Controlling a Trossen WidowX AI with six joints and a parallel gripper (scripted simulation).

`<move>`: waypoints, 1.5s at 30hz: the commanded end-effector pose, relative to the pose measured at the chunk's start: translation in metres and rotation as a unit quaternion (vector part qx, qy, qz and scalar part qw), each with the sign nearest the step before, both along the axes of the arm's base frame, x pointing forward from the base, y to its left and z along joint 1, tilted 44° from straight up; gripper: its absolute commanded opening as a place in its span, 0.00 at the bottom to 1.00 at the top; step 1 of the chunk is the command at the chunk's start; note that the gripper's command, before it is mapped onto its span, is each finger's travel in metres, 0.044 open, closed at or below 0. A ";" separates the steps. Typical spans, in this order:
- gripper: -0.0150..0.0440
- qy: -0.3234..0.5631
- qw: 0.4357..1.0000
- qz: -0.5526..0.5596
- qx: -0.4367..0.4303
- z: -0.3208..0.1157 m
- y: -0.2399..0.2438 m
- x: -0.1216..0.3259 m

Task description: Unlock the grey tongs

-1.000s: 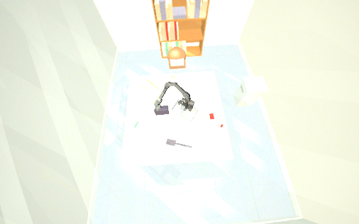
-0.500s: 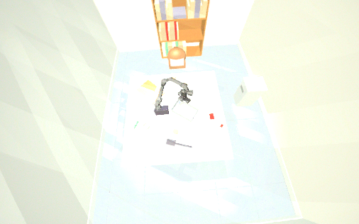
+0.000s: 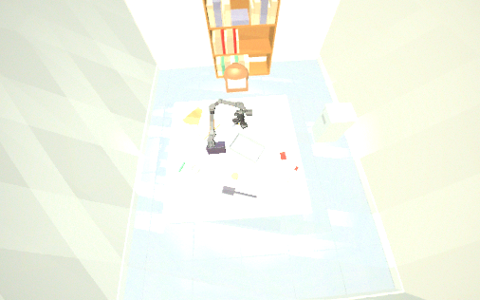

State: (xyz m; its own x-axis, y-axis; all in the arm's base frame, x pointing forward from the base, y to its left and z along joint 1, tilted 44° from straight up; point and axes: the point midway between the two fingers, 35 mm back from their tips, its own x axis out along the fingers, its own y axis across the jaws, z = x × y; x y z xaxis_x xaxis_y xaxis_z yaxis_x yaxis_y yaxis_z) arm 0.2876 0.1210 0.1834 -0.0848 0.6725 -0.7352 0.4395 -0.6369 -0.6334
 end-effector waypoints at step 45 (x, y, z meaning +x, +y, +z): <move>0.00 -0.203 0.912 0.354 -0.046 0.059 0.093 -0.143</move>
